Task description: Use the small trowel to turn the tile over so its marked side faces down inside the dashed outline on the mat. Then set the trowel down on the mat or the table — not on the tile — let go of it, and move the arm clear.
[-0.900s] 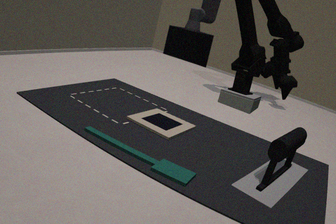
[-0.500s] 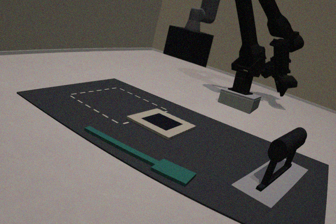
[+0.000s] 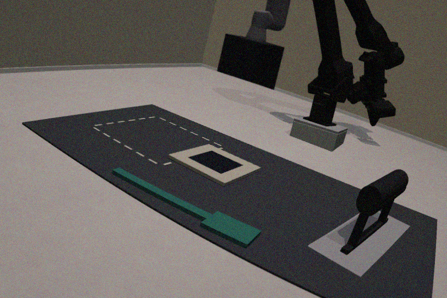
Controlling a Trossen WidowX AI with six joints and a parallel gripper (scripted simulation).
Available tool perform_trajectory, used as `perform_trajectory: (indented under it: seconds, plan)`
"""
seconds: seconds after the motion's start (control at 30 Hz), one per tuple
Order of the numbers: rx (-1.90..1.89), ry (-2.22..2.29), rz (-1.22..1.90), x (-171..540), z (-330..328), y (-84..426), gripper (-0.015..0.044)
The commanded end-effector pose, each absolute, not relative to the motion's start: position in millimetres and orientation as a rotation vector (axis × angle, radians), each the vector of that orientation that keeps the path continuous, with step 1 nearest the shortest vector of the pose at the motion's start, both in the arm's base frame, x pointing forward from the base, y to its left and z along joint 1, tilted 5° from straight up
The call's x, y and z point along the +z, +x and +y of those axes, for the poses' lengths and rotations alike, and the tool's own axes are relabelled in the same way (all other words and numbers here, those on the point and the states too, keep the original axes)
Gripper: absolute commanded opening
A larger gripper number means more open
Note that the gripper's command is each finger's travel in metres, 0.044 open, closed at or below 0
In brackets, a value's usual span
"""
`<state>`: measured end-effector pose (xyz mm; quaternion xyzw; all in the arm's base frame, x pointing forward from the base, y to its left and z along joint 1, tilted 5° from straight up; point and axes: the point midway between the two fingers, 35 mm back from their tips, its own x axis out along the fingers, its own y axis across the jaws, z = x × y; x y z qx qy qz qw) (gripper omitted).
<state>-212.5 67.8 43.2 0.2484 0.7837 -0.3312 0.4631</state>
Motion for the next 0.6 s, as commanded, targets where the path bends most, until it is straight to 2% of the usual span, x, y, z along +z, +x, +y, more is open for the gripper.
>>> perform_trajectory:
  seconds: [0.0, 0.33, 0.47, 0.57]
  plan:
    - [-0.814, 0.611, 1.926, 43.2, 67.8, -212.5, 0.0]
    - [-0.814, 0.611, 1.926, 43.2, 67.8, -212.5, 0.0]
    - [-0.814, 0.611, 1.926, 43.2, 67.8, -212.5, 0.01]
    - [-0.814, 0.611, 1.926, 43.2, 67.8, -212.5, 0.01]
